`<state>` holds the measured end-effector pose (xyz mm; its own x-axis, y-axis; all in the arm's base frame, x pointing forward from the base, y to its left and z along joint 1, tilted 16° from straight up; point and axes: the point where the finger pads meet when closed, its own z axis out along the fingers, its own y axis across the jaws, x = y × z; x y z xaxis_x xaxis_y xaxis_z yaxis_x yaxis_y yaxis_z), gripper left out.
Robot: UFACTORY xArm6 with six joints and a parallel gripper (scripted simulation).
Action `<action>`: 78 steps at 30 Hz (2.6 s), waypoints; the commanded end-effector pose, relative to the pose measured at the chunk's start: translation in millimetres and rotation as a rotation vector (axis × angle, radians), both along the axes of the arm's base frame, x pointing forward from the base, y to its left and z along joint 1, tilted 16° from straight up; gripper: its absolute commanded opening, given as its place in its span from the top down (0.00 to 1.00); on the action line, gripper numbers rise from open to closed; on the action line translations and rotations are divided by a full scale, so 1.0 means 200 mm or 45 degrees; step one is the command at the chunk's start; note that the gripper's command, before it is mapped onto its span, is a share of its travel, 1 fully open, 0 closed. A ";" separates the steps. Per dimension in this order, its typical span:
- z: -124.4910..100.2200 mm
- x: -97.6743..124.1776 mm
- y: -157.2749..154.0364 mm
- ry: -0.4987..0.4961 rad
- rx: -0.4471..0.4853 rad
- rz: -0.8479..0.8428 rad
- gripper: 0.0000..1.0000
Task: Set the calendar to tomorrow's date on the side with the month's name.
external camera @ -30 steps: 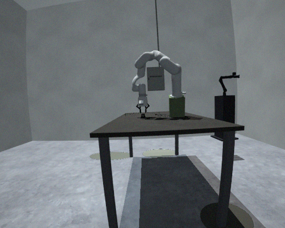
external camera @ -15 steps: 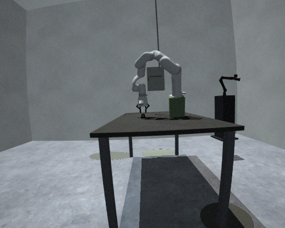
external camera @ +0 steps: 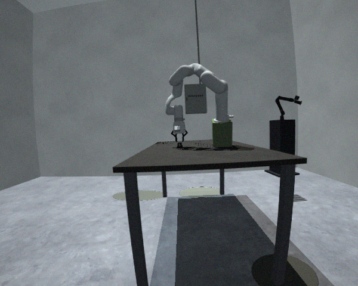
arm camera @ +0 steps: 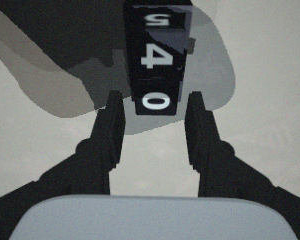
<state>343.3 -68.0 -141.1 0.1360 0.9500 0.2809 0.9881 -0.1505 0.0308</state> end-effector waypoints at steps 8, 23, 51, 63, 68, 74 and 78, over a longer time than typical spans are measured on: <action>0.00 0.01 -0.01 -0.003 -0.001 -0.001 0.51; 0.00 0.01 -0.01 -0.003 -0.001 -0.001 0.51; -0.03 0.01 0.00 -0.003 -0.001 -0.001 0.51; -0.11 0.02 0.03 -0.003 -0.001 -0.001 0.51; -0.13 0.02 0.03 -0.003 -0.001 -0.001 0.51; -0.13 0.02 0.03 -0.003 -0.001 -0.001 0.51; -0.13 0.02 0.03 -0.003 -0.001 -0.001 0.51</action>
